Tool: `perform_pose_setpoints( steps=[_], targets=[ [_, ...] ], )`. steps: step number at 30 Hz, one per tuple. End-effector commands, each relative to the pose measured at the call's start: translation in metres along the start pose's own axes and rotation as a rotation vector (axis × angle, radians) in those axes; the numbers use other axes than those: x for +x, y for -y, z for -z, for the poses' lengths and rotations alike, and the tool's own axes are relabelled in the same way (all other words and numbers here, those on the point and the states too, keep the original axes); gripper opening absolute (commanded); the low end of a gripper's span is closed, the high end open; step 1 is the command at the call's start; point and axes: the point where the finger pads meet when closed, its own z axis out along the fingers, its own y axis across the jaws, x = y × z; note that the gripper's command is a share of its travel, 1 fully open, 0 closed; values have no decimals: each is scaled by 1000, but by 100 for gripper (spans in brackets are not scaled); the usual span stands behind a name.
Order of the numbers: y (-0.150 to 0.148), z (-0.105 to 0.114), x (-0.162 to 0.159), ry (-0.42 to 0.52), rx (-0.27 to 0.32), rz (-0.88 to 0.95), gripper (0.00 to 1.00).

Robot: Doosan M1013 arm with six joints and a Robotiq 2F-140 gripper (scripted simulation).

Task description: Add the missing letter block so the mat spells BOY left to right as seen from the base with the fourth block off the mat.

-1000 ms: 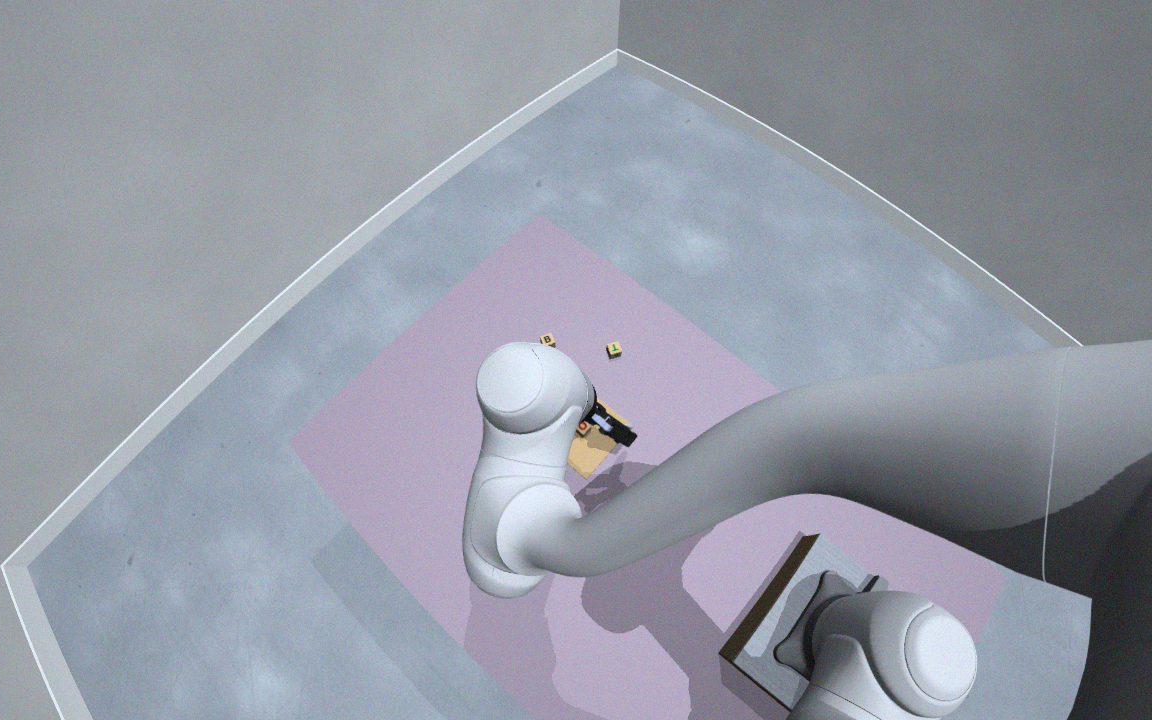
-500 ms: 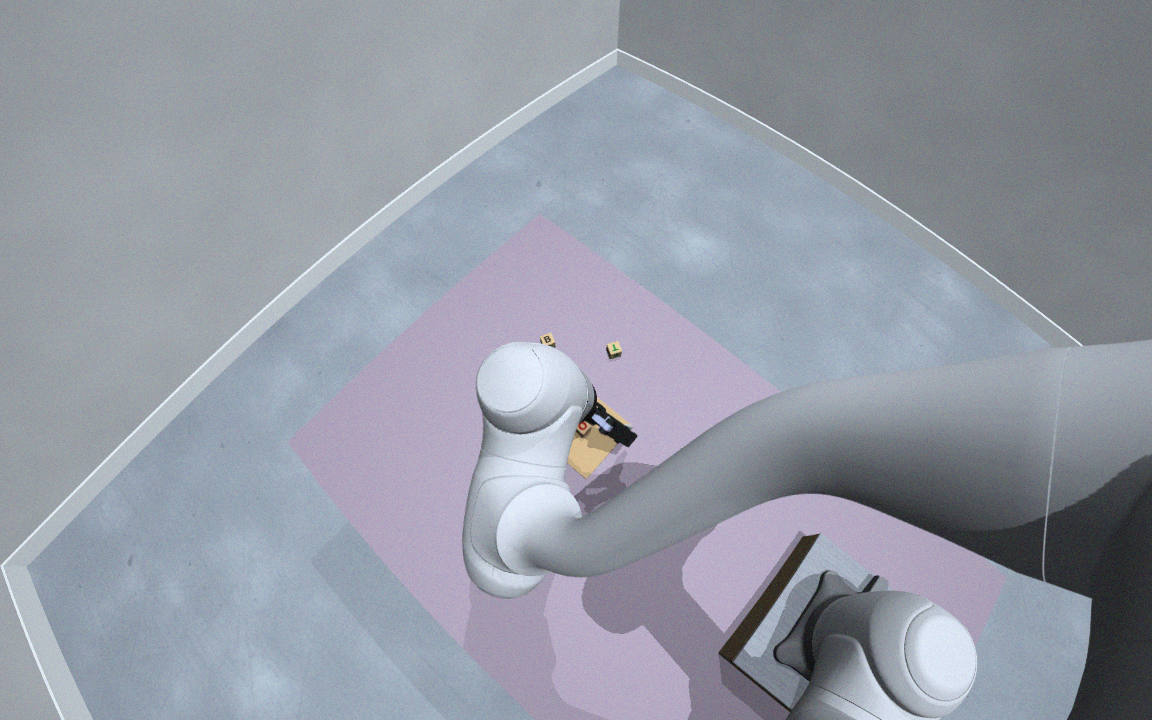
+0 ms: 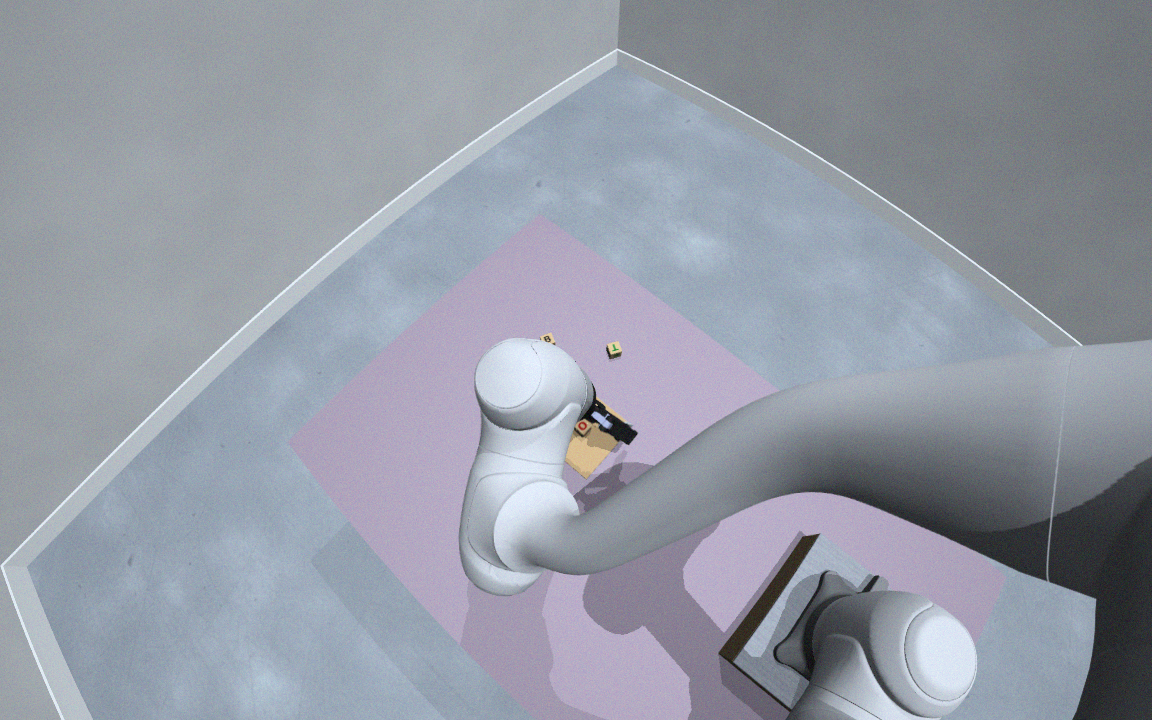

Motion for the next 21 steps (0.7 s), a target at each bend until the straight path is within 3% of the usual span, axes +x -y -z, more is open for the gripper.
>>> perform_pose_setpoints(
  steps=[1,6,16,20,21],
  targets=[
    [2,3,2,3,-3,22,100],
    [8,15,7,14,-11,97,100],
    [27,64,25,75,-27,390,100],
    [28,65,26,77,-27,397,100],
    [31,74,28,90,-26,449,100]
  ],
)
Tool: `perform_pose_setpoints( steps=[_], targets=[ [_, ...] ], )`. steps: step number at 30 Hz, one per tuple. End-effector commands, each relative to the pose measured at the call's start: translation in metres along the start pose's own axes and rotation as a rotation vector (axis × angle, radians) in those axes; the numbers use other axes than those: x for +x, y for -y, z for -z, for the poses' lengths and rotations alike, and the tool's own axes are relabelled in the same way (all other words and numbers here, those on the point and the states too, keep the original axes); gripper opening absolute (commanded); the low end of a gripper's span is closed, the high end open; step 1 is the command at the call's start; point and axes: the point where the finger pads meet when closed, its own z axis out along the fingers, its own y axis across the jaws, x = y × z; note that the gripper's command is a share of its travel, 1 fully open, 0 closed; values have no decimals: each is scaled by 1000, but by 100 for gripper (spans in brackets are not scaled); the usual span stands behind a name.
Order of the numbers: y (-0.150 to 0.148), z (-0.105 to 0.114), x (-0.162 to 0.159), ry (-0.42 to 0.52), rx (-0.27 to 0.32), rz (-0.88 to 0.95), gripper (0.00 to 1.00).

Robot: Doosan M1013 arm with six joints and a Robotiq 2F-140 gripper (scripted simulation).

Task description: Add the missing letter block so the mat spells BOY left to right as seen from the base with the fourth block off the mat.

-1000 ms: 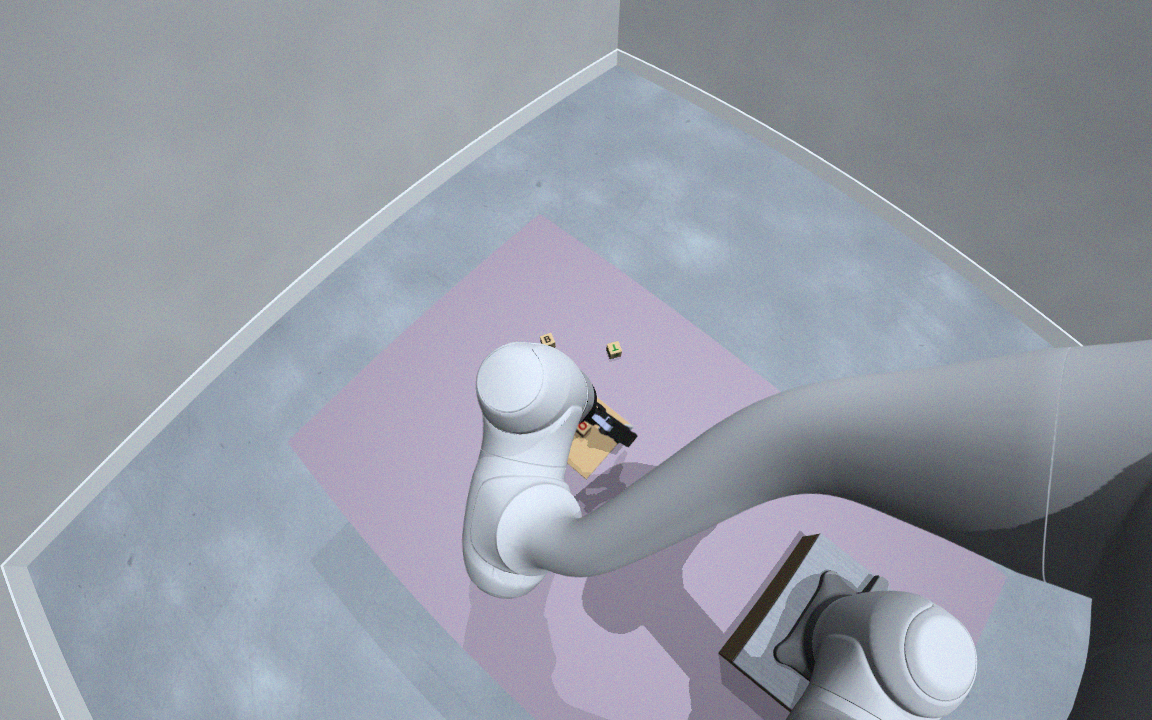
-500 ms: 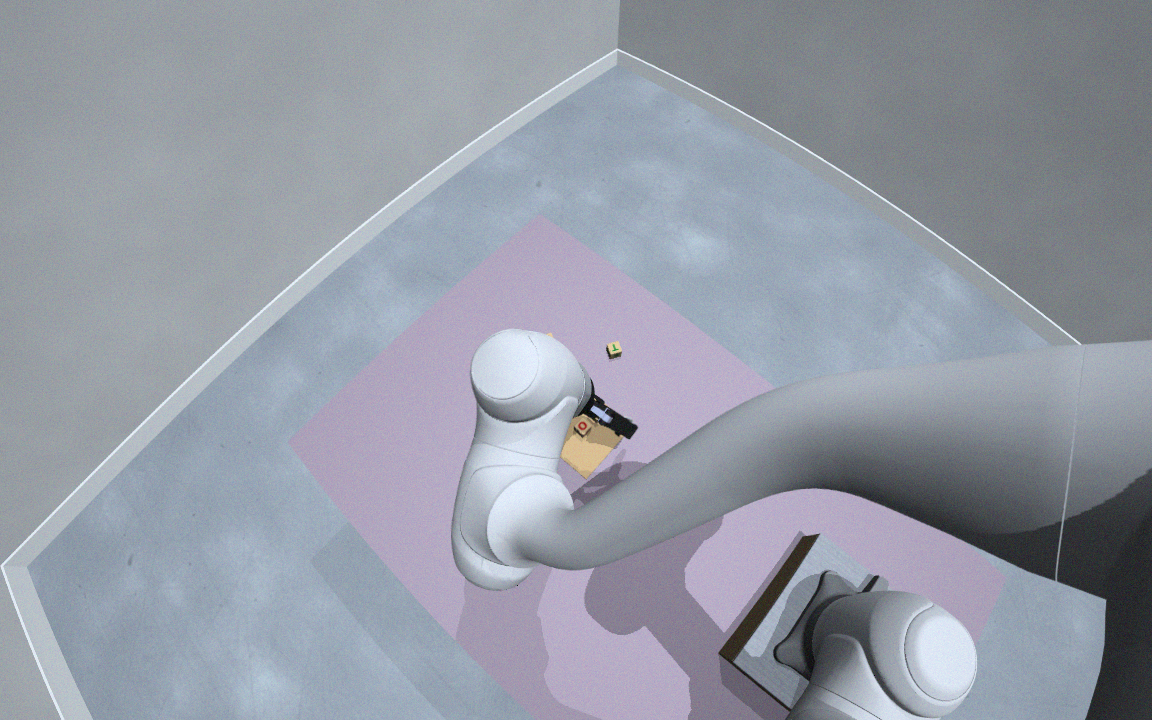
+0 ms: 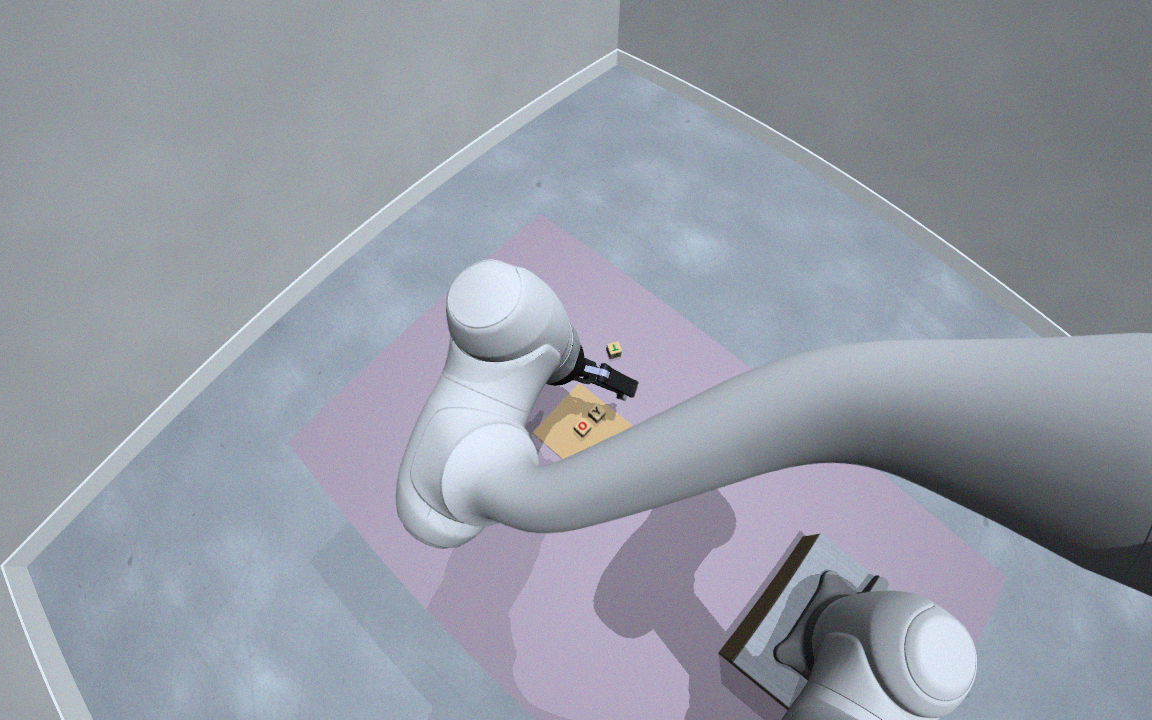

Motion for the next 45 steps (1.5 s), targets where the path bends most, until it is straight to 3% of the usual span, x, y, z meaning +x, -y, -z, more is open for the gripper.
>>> perform_pose_setpoints(
  steps=[1,10,13,15,16,21,22,24,28,32,33,41,42,44,45],
  targets=[
    [3,20,6,37,0,118,100],
    [9,54,15,83,20,304,100],
    [12,77,19,114,42,431,100],
    [12,77,19,114,42,431,100],
    [13,91,22,130,58,505,100],
    [15,108,24,149,80,596,100],
    [16,121,26,162,99,663,100],
    [16,123,26,165,103,675,100],
    [18,152,29,188,150,821,100],
    [18,155,30,191,156,841,100],
    [19,172,31,201,188,927,100],
    [21,217,35,215,280,1151,100],
    [21,219,36,215,284,1160,100],
    [35,185,46,203,214,978,100],
    [33,189,45,204,222,999,100]
  ],
)
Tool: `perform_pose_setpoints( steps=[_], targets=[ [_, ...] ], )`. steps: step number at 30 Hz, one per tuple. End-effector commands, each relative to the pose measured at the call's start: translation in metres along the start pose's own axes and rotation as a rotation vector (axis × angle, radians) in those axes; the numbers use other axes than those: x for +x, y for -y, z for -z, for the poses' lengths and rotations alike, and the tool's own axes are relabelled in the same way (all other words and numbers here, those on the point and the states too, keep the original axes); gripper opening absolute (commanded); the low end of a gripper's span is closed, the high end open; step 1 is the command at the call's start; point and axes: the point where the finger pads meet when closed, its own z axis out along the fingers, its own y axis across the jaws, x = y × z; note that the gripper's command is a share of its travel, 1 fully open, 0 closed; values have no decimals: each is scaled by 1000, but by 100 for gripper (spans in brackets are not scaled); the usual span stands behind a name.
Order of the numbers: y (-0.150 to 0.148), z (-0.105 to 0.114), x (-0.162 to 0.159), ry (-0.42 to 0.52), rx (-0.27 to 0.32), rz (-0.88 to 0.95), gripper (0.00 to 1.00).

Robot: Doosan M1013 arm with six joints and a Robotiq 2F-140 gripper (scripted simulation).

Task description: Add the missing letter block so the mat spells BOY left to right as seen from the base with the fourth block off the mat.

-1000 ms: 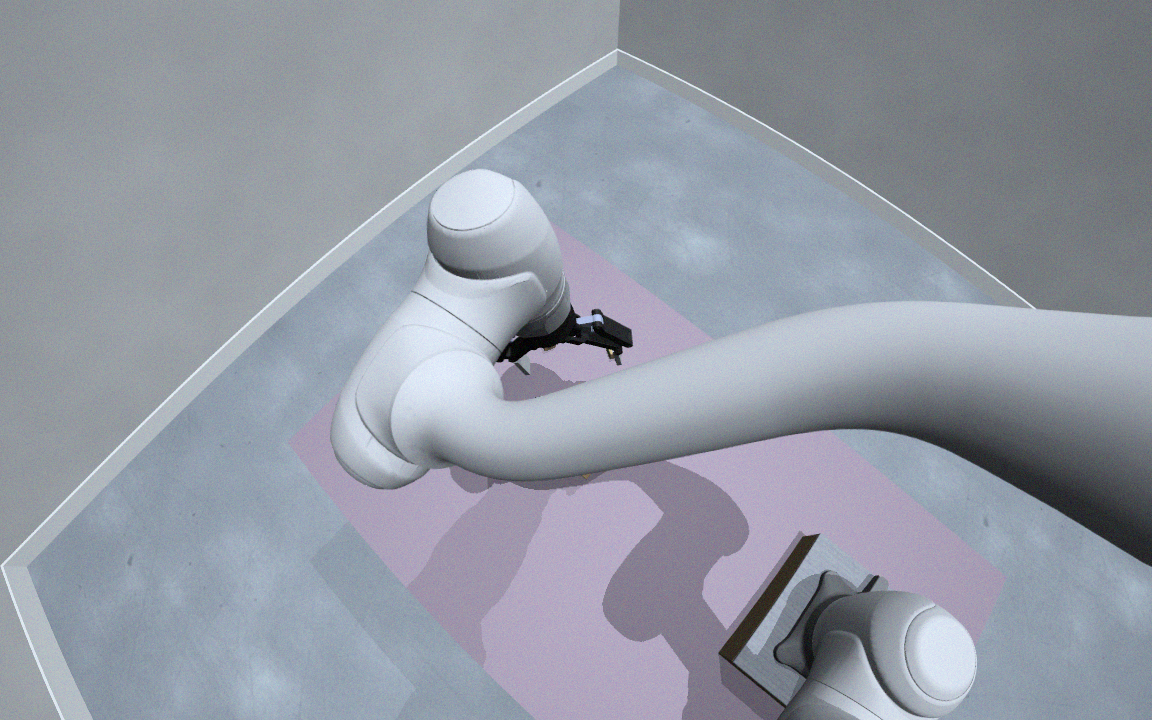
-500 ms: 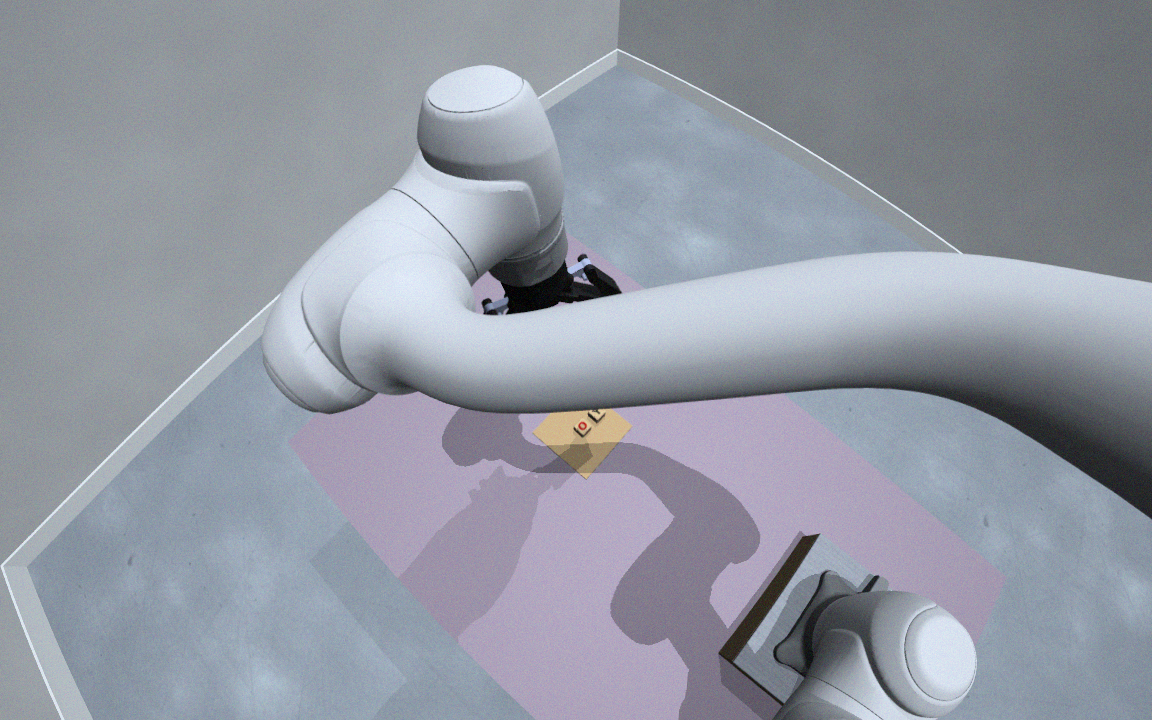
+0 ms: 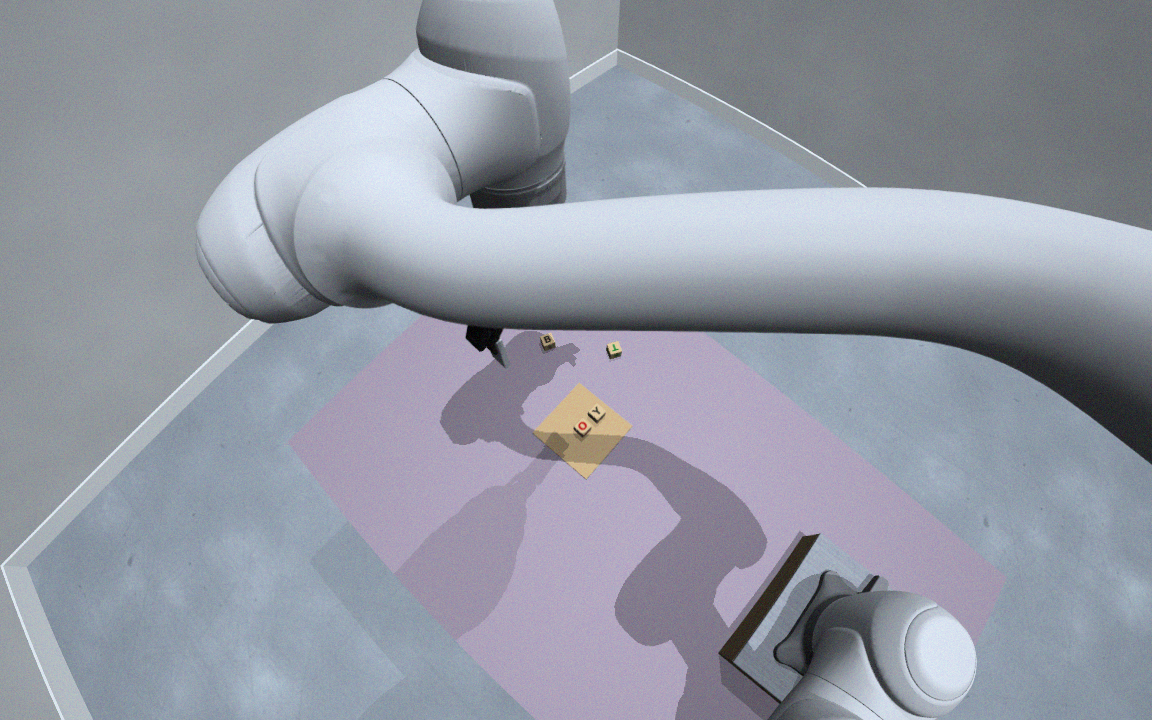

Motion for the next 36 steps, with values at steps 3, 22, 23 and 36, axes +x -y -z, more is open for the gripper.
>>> perform_pose_setpoints(
  steps=[3,22,23,36],
  targets=[
    [-9,-19,12,1,-30,-140,100],
    [-48,-110,60,-67,-171,-686,100],
    [-51,-118,64,-76,-181,-729,100],
    [-72,-182,92,-175,-241,-1078,100]
  ],
)
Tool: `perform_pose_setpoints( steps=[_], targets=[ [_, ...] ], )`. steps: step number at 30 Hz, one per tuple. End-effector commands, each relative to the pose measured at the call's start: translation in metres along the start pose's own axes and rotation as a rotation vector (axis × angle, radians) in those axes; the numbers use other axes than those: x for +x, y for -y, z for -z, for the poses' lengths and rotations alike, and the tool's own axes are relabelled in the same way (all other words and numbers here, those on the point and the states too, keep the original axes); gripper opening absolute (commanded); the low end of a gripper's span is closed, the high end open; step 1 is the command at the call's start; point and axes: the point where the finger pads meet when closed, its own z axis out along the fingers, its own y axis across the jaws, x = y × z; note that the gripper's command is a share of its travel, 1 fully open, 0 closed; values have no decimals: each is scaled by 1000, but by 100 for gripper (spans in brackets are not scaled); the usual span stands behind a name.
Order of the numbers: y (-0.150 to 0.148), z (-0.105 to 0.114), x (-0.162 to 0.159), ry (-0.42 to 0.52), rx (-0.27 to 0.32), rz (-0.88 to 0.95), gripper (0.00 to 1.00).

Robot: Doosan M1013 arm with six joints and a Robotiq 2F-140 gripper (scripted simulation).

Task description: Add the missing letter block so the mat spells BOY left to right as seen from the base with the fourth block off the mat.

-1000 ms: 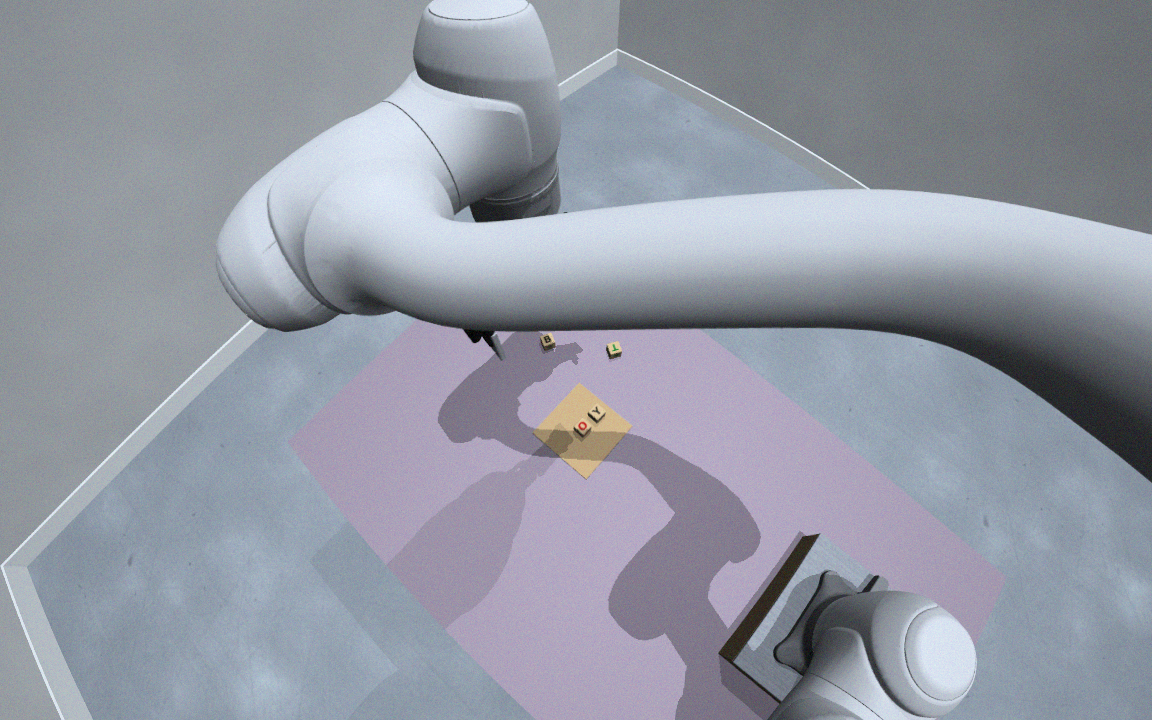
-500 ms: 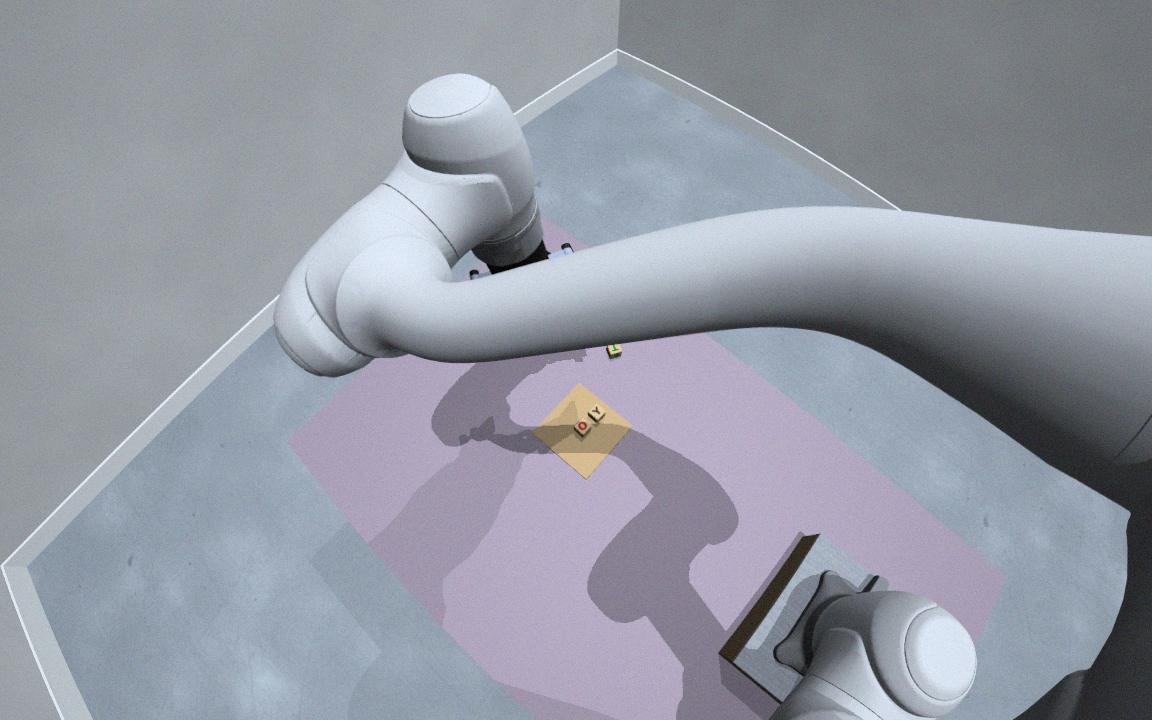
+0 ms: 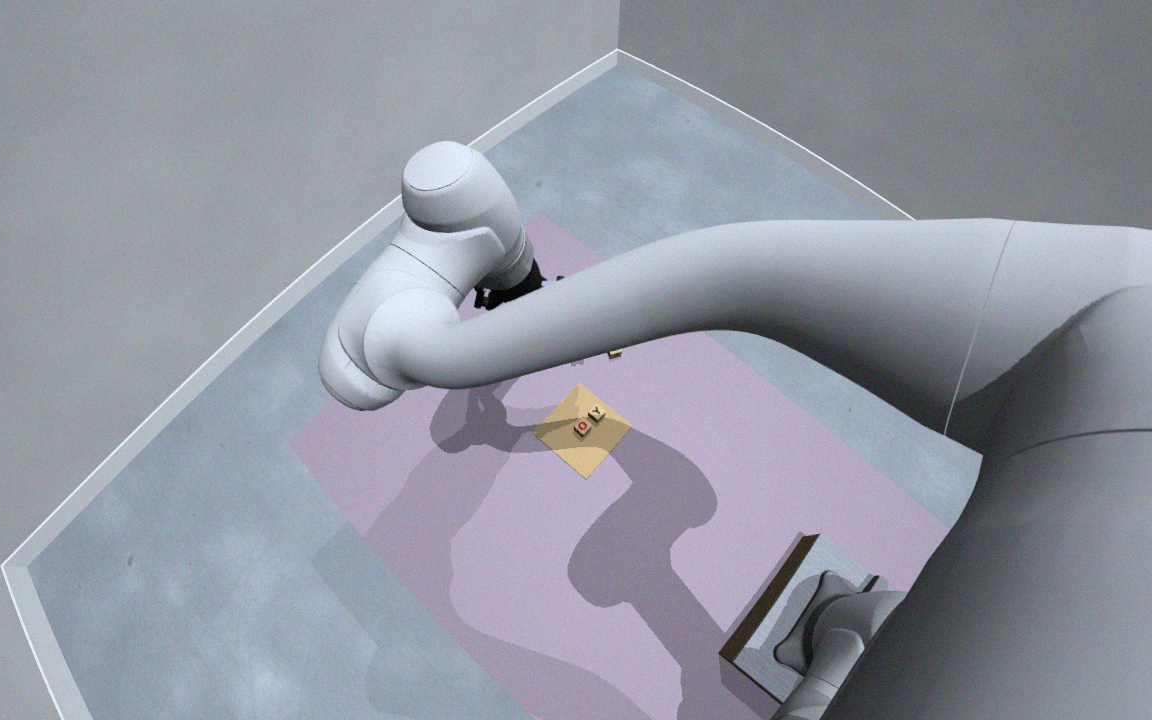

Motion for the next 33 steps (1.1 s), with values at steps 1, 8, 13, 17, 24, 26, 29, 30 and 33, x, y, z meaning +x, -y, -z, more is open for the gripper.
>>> perform_pose_setpoints(
  steps=[1,8,13,17,24,26,29,30,33],
  targets=[
    [6,-19,5,-32,-12,-103,100],
    [18,-58,13,-81,-14,-303,100],
    [25,-79,16,-106,-9,-412,100],
    [31,-99,18,-128,0,-508,100],
    [35,-110,19,-139,6,-563,100],
    [35,-112,19,-141,7,-570,100],
    [35,-112,19,-141,7,-572,100],
    [35,-112,19,-141,7,-572,100],
    [35,-112,19,-141,7,-572,100]
  ],
)
